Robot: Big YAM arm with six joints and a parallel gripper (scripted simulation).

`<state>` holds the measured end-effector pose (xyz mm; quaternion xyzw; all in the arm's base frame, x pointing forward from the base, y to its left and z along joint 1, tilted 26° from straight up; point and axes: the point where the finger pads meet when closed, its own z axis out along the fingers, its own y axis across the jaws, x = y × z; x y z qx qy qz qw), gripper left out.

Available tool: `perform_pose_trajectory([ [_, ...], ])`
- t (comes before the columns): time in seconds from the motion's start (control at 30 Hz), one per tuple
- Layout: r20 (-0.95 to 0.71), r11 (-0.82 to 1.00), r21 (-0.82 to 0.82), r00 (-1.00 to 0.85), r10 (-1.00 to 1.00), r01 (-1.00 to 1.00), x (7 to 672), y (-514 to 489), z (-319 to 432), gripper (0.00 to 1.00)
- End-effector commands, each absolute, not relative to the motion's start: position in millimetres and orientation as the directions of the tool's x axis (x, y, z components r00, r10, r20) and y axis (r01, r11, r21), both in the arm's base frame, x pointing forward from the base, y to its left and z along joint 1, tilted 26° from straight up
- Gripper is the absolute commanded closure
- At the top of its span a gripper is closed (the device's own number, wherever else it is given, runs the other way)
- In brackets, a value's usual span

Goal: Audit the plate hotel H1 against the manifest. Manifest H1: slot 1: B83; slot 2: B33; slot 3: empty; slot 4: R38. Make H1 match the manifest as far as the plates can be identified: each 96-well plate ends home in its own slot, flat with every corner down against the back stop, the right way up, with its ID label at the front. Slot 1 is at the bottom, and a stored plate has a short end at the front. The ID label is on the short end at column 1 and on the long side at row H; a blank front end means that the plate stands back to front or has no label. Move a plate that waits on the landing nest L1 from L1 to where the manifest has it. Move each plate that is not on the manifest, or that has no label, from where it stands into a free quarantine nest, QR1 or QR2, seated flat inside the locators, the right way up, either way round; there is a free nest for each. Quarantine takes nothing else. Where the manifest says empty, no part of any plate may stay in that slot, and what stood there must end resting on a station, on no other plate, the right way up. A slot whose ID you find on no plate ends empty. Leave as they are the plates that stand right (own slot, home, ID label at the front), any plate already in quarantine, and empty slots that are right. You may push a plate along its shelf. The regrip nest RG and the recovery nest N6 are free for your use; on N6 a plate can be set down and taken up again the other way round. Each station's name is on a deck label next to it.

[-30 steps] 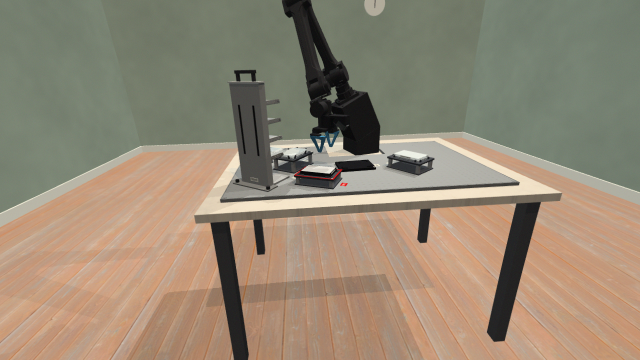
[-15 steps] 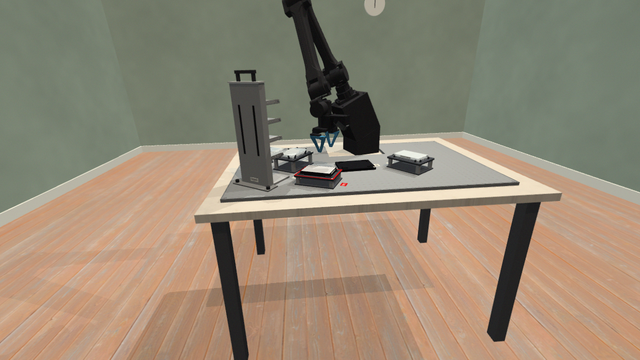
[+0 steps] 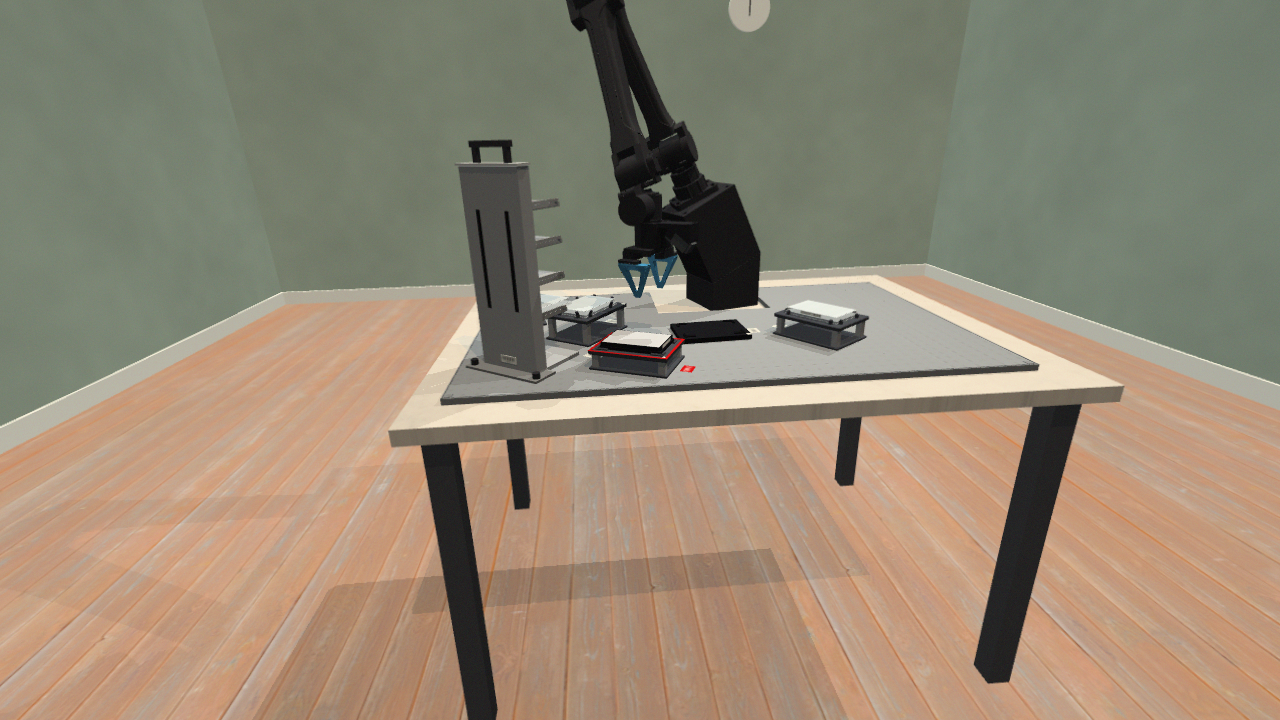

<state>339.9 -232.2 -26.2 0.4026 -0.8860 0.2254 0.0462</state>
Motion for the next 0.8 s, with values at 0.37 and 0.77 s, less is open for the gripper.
perform_pose_trajectory([
  [0.37, 0.253, 0.57, -0.377, -0.673, -0.695, -0.73, 346.6, -218.3, 4.3, 0.0],
  [0.77, 0.248, 0.568, -0.389, -0.676, -0.694, -0.725, 349.6, -210.9, 28.3, 0.0],
])
